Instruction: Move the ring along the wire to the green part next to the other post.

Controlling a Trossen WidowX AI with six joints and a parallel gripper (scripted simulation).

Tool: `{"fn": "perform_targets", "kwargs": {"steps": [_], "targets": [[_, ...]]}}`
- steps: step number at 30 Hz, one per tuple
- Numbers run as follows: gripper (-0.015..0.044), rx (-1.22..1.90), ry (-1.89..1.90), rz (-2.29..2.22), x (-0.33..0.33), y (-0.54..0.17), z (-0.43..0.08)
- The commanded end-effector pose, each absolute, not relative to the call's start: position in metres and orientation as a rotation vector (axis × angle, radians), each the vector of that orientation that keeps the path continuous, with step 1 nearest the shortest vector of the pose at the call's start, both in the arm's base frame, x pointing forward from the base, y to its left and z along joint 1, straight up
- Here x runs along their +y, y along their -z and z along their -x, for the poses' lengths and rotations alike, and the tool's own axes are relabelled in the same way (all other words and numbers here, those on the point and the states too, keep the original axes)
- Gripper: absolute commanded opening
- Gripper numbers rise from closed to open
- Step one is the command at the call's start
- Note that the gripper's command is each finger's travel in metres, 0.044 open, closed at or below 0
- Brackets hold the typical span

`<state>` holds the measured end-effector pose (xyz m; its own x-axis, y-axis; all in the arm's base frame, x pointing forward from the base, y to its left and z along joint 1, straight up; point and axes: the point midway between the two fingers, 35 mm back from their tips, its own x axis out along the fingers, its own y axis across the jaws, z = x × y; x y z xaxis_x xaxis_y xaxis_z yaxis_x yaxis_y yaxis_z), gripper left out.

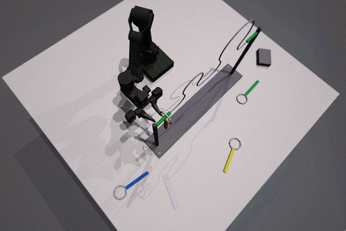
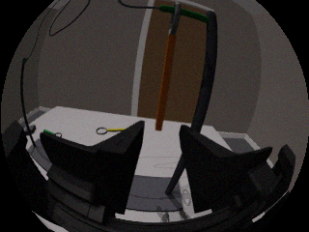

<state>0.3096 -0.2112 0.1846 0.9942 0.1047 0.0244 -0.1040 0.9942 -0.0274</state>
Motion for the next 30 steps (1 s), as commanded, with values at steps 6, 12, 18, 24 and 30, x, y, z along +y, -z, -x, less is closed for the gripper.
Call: {"fn": "perform_targets", "kwargs": {"steps": [6, 12, 18, 24, 30], "targets": [[0.016, -0.021, -0.095, 0.022, -0.211, -0.187, -0.319], [0.016, -0.022, -0.095, 0.022, -0.211, -0.187, -0.328], [0.016, -0.023, -0.095, 0.022, -0.211, -0.188, -0.338], [0.016, -0.023, -0.095, 0.022, -0.211, -0.189, -0.347], [0.016, -0.024, -0.095, 0.022, -0.21, -0.189, -0.356]]}}
